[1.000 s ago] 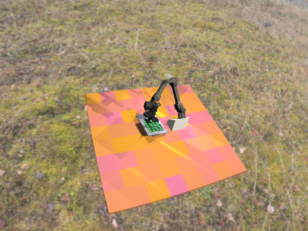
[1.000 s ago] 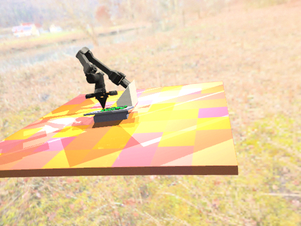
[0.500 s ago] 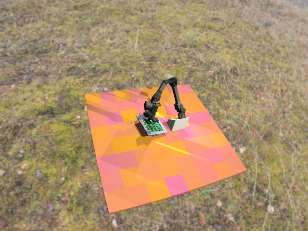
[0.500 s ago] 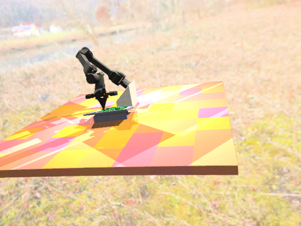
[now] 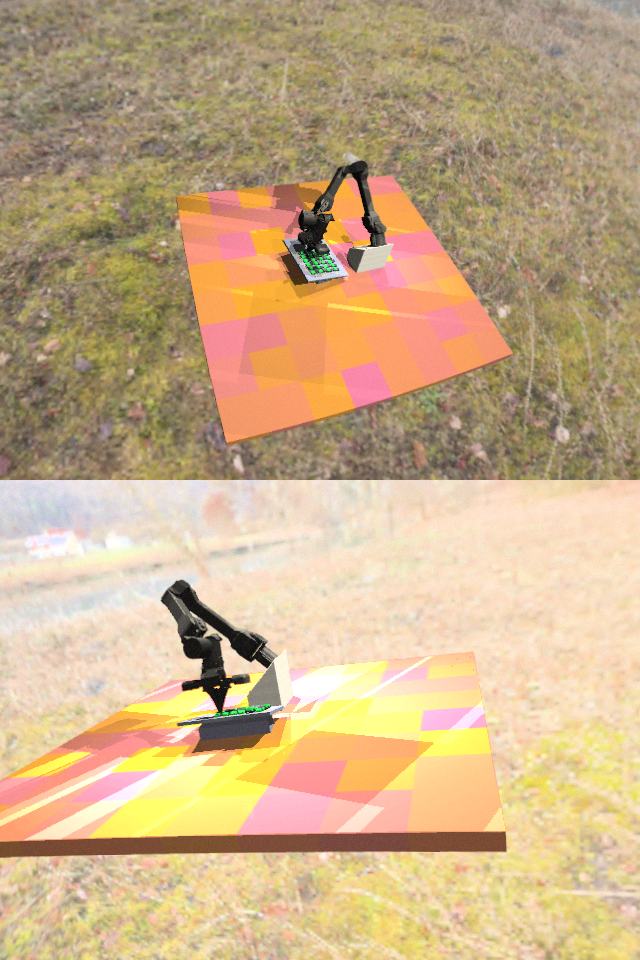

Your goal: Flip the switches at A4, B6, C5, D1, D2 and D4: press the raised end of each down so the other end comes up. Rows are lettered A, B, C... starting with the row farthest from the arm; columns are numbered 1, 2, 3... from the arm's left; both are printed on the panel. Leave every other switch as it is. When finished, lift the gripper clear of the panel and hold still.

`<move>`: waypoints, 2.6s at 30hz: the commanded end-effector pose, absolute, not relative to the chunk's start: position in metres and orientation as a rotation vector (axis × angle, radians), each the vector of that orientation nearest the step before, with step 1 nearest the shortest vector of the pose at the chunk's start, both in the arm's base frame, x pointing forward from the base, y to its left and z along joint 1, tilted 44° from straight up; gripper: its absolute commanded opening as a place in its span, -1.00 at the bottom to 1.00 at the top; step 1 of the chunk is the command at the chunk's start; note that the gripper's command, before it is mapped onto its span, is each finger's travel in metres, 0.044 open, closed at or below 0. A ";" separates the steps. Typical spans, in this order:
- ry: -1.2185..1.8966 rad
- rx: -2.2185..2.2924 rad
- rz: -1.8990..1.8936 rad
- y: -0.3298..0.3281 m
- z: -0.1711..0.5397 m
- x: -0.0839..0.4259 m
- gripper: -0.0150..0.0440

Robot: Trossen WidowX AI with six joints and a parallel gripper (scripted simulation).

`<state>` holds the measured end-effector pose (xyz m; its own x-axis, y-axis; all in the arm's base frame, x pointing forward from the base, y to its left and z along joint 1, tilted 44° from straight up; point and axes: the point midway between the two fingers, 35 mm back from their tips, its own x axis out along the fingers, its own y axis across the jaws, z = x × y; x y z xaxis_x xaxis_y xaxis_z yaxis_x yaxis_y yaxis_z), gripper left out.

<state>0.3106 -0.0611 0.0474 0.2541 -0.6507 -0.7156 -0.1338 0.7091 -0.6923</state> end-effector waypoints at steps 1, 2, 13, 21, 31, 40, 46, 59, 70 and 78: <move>1.294 -0.744 -0.395 -0.062 0.046 0.310 -0.49; 1.294 -0.744 -0.395 -0.062 0.046 0.310 -0.49; 1.272 -0.745 -0.383 -0.022 0.090 0.293 -0.49; 1.272 -0.745 -0.382 -0.018 0.084 0.277 -0.49; 1.285 -0.744 -0.387 -0.026 0.058 0.256 -0.49; 1.297 -0.744 -0.393 -0.038 0.045 0.261 -0.49; 1.296 -0.744 -0.394 -0.044 0.038 0.264 -0.49; 1.296 -0.744 -0.394 -0.053 0.029 0.267 -0.49; 1.296 -0.744 -0.394 -0.053 0.029 0.267 -0.49; 1.296 -0.744 -0.394 -0.053 0.029 0.267 -0.49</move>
<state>0.2674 -0.0531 0.0294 0.2506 -0.6509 -0.7166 -0.1355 0.7093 -0.6917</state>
